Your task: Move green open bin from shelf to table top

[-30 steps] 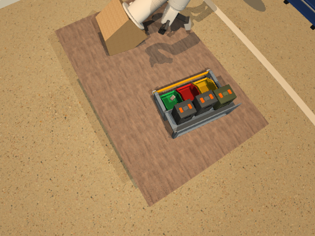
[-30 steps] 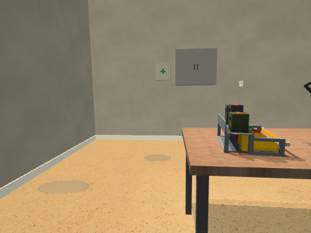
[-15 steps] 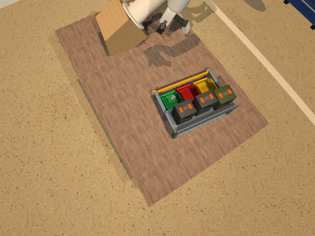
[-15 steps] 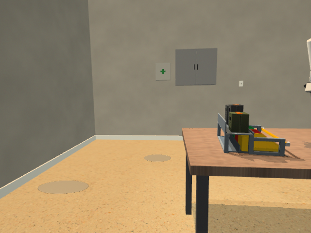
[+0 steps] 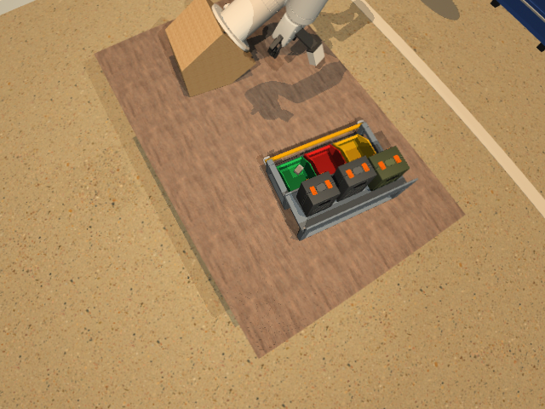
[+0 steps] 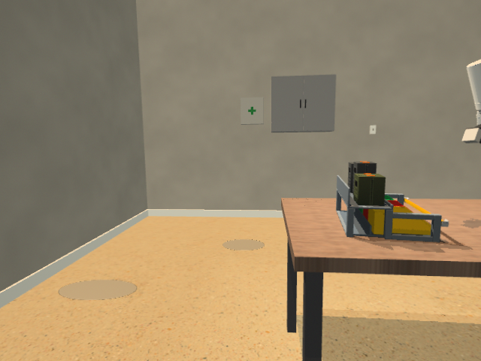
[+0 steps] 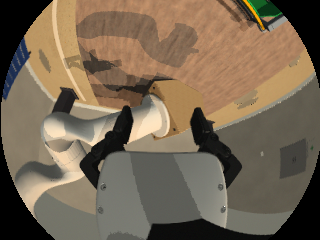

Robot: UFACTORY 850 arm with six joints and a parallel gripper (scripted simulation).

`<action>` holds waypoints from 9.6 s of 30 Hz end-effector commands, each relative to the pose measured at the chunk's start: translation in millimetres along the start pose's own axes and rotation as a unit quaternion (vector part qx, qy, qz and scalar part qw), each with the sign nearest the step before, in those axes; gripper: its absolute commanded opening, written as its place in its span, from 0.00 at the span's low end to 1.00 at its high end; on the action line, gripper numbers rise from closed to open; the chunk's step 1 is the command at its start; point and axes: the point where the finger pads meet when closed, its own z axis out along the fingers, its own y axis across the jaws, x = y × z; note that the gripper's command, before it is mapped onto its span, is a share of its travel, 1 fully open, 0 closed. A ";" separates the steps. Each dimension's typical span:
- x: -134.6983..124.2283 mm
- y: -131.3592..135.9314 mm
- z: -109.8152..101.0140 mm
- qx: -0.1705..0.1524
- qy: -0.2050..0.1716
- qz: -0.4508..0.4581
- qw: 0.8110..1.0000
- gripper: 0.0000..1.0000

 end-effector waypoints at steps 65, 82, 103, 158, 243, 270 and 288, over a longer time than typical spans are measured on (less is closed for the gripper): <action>-35.5 -4.3 -99.0 0.056 0.007 0.155 0.986 1.00; -51.7 -6.3 -143.8 0.056 0.007 0.155 0.986 1.00; -48.0 -5.8 -133.6 0.055 0.007 0.155 0.986 1.00; 21.5 34.8 -150.0 0.009 0.009 -0.100 0.995 1.00; 5.5 25.2 -144.7 -0.103 0.009 -0.670 0.735 1.00; 5.3 25.1 -144.6 -0.121 0.009 -0.758 0.641 1.00; 5.1 25.0 -144.6 -0.138 0.008 -0.832 0.537 1.00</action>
